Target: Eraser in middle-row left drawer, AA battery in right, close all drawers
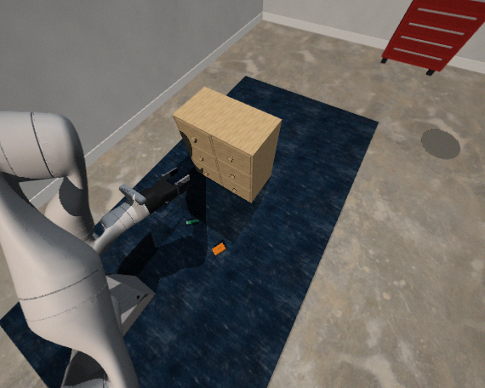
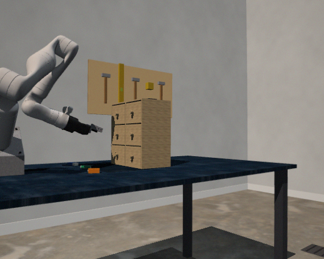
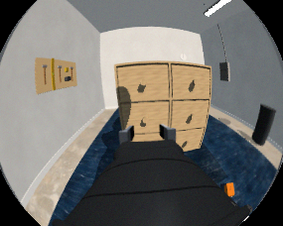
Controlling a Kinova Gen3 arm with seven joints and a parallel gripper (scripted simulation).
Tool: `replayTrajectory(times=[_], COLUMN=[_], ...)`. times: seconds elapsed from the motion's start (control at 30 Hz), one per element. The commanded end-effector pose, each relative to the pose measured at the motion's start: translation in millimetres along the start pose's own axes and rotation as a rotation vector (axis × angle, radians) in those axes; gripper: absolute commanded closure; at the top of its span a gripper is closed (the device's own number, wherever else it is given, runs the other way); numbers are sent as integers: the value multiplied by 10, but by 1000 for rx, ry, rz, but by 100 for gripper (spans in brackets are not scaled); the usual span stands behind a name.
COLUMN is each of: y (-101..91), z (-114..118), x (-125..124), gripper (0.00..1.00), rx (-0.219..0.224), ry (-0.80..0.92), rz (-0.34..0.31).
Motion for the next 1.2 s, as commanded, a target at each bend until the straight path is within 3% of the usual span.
replayTrajectory(times=[0.0,0.43,0.47,1.17], y=[0,2,2,3], z=[-2,-1,-1,-1], x=[11,13,13,13], gripper=[0,0,33,33], rx=[-1,-2,-2,-2], ry=[-3,-3,-3,-3], rz=[2,5,5,5])
Point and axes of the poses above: the point where the finger pads meet when closed, its own y axis out along the fingers, its own z axis across the jaws, x = y × z, the point moved 4 cm from there along -y, back along the fingers, and after that the axes turned 11 degrees about y, right-handed, at the moved point
